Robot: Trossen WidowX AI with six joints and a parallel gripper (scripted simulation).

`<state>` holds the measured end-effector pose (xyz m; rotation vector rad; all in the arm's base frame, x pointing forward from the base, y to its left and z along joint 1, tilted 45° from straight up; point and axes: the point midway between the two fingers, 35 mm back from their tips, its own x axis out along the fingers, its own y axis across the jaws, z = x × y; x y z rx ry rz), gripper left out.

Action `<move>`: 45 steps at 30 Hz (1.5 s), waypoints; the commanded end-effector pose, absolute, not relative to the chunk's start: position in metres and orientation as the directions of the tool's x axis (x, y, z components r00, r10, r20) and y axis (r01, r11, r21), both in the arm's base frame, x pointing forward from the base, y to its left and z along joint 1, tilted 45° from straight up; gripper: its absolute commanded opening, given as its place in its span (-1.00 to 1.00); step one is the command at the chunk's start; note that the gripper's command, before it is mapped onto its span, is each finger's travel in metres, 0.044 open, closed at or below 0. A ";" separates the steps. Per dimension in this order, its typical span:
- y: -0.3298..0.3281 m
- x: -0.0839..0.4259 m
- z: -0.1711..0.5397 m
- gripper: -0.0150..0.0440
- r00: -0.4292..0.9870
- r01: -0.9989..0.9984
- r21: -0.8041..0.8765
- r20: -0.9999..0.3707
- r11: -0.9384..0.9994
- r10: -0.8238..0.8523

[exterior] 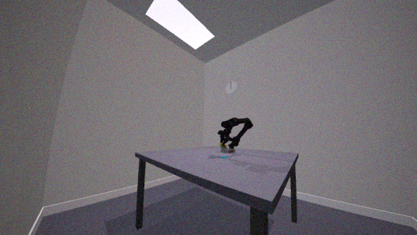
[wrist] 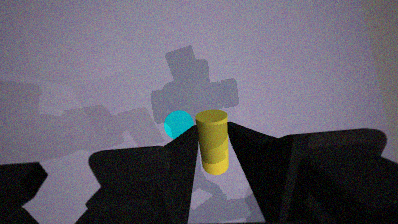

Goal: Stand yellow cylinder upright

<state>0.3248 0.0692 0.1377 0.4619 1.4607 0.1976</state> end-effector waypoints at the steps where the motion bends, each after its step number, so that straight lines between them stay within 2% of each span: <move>1: 0.070 0.324 0.136 -0.14 0.131 0.151 0.400 -0.915 0.904 0.383; 45: 0.073 0.327 0.131 -0.14 0.360 0.184 0.307 -0.905 0.934 0.226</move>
